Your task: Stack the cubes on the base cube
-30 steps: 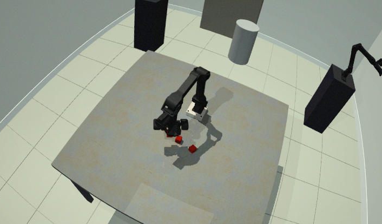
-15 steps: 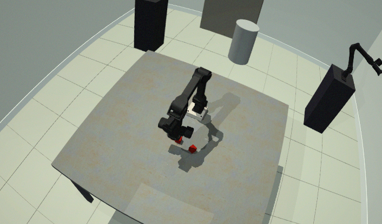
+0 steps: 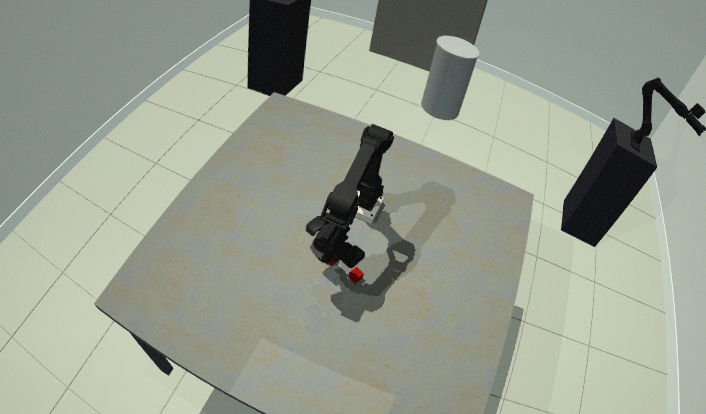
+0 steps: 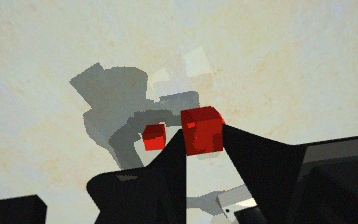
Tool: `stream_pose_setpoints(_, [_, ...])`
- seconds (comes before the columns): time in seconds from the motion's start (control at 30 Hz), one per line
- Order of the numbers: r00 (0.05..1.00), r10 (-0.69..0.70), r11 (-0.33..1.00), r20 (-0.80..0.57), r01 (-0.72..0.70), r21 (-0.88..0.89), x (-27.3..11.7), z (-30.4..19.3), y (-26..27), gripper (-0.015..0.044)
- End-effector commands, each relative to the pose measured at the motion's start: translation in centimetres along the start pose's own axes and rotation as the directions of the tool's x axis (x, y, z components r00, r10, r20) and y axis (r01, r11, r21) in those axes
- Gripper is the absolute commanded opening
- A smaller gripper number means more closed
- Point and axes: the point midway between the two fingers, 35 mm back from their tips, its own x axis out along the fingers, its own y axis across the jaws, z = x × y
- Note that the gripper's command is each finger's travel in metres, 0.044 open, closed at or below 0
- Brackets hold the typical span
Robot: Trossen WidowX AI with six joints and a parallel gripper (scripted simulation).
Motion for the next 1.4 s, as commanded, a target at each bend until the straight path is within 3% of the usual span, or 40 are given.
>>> stream_pose_setpoints(0.0, [1.0,0.003,0.995,-0.001,-0.003,0.102,0.2,-0.4,0.7,0.0105])
stream_pose_setpoints(0.43, [1.0,0.006,0.893,-0.002,-0.004,0.45,0.8,-1.8,3.0,0.0105])
stream_pose_setpoints(0.9, [1.0,0.008,0.653,-0.004,-0.002,0.758,1.5,-3.5,5.4,0.0105])
stream_pose_setpoints(1.37, [1.0,0.008,0.62,-0.004,-0.002,0.784,1.6,-3.7,5.6,0.0105])
